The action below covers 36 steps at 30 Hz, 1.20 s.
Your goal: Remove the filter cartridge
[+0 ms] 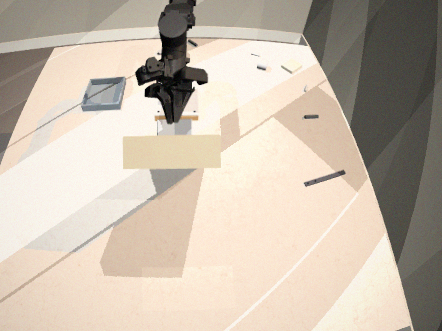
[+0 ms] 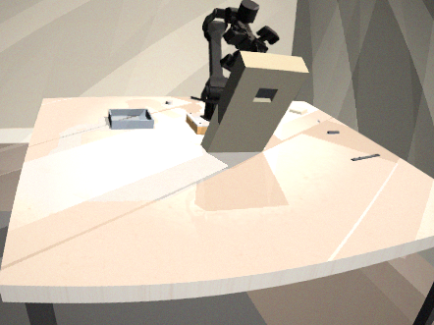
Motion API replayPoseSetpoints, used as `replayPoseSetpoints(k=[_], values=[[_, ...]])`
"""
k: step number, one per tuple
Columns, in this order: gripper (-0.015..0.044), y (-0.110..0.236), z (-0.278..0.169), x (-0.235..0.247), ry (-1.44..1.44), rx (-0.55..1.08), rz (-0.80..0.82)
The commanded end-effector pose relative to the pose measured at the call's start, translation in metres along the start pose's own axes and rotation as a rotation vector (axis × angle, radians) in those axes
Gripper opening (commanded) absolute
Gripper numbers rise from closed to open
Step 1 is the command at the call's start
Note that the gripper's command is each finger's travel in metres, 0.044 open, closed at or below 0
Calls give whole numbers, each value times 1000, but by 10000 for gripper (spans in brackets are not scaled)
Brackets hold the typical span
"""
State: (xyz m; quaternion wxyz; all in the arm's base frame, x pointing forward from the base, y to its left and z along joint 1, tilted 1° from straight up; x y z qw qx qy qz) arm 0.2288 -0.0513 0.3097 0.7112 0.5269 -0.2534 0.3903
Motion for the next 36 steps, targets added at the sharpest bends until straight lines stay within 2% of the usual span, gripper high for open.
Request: replayPoseSetpoints(k=[1,13,36], values=[[107,-8,-1,-3,-5,3,-14],[107,-26,-2,-4,-5,3,-13],[107,-26,-2,-6,-5,3,-13]])
Point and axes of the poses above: the point midway between the two fingers, 35 mm back from their tips, its own y axis back along the fingers, its own x axis across the jaws, z = x × y, the point moved 8 cm from there along y, back along the fingers, and after that the axes turned 7 degrees about -y, right-handed, at the moved point
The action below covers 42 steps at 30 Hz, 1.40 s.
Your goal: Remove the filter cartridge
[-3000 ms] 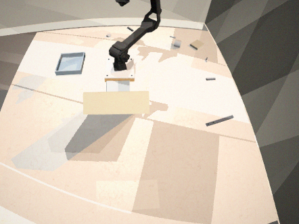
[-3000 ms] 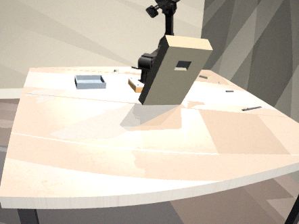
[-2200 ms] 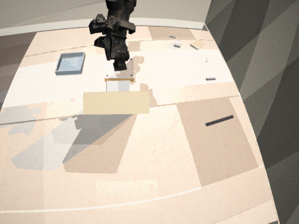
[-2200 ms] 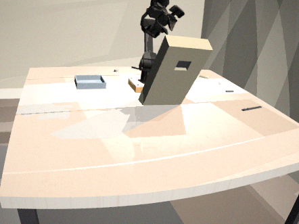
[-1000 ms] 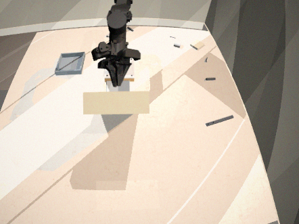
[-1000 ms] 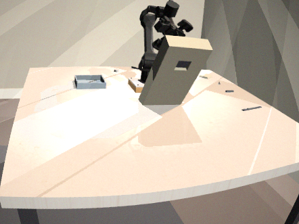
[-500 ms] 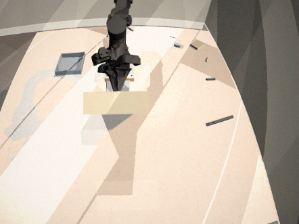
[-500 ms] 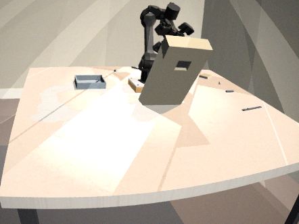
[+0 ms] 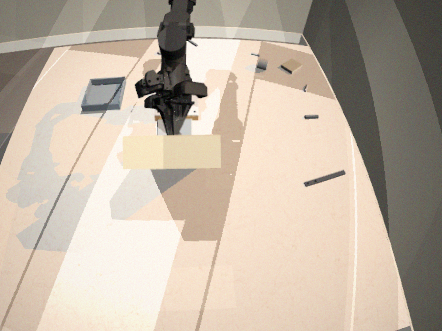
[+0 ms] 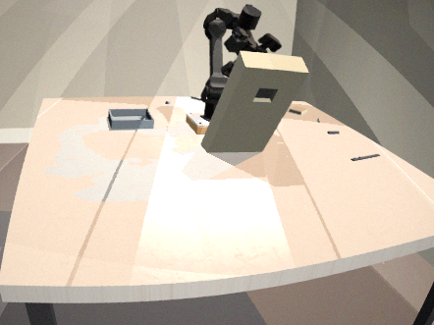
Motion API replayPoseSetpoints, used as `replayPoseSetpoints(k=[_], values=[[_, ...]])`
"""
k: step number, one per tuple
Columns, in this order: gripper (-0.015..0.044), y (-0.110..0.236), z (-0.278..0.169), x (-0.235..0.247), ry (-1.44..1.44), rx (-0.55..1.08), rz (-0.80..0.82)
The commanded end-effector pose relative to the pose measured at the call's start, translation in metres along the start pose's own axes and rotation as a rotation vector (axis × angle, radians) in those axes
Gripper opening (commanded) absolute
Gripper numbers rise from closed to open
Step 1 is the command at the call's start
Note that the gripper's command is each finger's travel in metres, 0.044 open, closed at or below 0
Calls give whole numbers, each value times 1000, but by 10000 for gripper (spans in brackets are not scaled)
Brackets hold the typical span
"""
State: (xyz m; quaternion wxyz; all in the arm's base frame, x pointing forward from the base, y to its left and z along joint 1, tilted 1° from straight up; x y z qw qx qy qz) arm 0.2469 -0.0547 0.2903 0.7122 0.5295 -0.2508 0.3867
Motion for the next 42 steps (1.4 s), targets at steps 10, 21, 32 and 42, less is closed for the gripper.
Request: replayPoseSetpoints(k=[10,21,32,42], values=[[107,0,0,1,-4,0,-3],[107,-3,0,1,-4,0,-3],[107,-3,0,0,-4,0,-3],[107,-6,0,0,-4,0,-3]])
Point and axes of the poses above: the point midway between the two fingers, 35 mm back from their tips, its own y axis back along the fingers, its own x axis across the jaws, z = x × y, the point moved 8 cm from there along y, back along the fingers, and after that the axes turned 7 degrees about -y, right-handed, at the moved point
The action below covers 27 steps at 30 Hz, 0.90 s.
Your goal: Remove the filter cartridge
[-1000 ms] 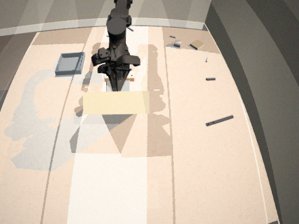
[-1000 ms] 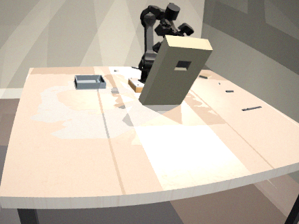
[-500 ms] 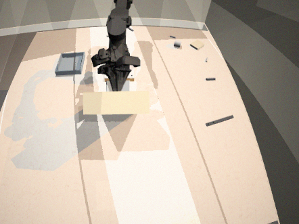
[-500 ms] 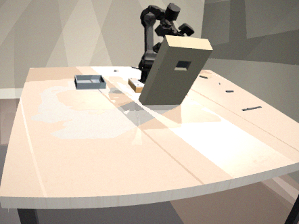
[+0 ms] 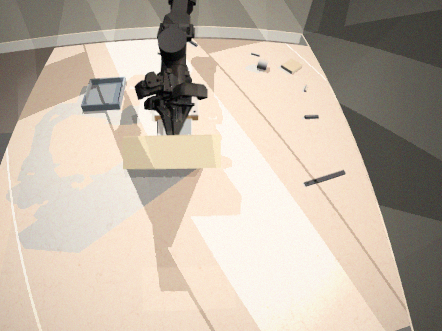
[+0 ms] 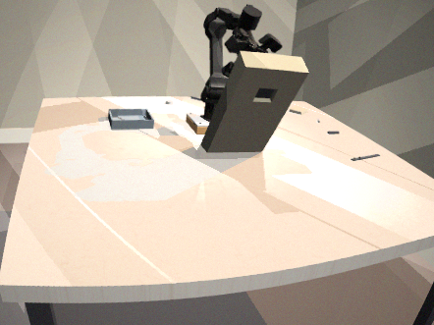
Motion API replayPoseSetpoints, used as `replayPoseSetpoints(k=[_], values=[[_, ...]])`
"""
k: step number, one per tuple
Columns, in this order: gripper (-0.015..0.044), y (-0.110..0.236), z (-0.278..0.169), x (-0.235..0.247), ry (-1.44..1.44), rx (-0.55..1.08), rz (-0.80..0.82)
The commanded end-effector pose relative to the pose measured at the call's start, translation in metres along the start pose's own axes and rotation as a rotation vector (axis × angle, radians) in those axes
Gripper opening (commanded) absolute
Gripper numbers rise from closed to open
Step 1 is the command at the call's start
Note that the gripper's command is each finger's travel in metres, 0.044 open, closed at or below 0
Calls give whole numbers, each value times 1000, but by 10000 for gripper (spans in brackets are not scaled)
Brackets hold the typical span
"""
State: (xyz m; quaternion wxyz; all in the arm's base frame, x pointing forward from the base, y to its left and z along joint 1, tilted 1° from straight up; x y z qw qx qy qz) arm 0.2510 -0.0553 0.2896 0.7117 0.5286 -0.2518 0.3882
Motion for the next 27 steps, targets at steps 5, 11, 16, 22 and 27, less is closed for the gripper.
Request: replayPoseSetpoints(k=[5,11,16,22,27], values=[[107,-3,0,-1,-4,0,-7],[107,-3,0,-1,-4,0,-7],[107,-9,0,-1,-4,0,-6],[107,-10,0,-1,-4,0,-6],[107,-12,0,-1,-4,0,-6]])
Point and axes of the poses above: the point midway between the two fingers, 35 mm back from their tips, its own y axis back along the fingers, its own x axis across the jaws, z = x × y, the point moved 8 cm from there along y, back along the fingers, and after that the axes turned 7 degrees about -y, right-handed, at the moved point
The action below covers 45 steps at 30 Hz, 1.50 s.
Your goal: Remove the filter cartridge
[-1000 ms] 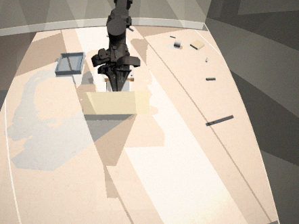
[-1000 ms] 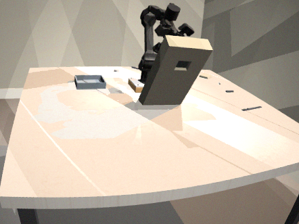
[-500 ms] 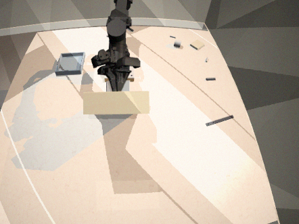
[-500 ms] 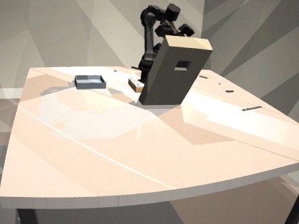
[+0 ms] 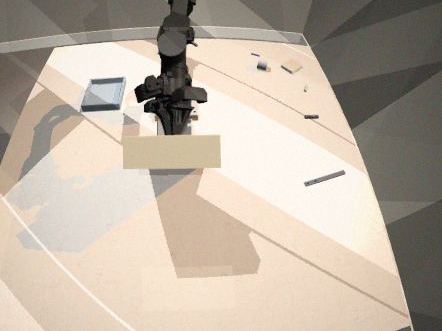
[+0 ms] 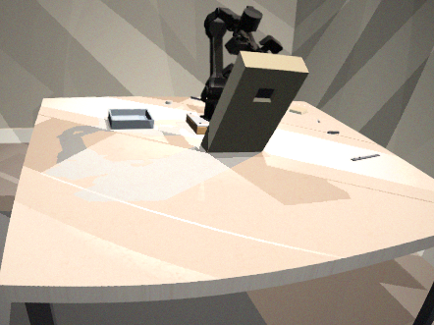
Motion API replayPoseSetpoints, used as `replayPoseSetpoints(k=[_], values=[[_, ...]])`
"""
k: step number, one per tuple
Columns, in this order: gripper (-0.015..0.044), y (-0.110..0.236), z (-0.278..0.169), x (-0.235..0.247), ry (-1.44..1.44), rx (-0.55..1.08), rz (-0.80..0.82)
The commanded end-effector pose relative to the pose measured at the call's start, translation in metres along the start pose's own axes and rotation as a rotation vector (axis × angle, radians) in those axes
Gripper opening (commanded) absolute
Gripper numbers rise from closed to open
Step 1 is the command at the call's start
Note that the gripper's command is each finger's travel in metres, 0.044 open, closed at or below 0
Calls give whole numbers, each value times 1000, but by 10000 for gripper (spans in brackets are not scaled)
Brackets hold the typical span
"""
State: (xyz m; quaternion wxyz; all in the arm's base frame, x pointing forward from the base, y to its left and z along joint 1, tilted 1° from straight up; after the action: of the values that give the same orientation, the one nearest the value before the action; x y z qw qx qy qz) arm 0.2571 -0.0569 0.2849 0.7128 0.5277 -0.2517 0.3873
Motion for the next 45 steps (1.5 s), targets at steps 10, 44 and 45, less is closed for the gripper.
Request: replayPoseSetpoints(k=[10,44,45], values=[[107,-7,-1,-1,-5,3,-4],[0,-10,-1,-1,402,4,-3],[0,-10,-1,-1,436,4,-3]])
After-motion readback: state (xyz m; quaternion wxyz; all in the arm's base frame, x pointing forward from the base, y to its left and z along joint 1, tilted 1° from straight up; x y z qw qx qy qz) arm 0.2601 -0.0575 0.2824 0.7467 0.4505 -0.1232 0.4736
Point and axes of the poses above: the point midway between the two fingers, 35 mm back from their tips, its own y axis back along the fingers, its own x axis across the jaws, z = x × y, the point moved 8 cm from there along y, back along the fingers, and after that the axes turned 7 degrees about -y, right-handed, at the moved point
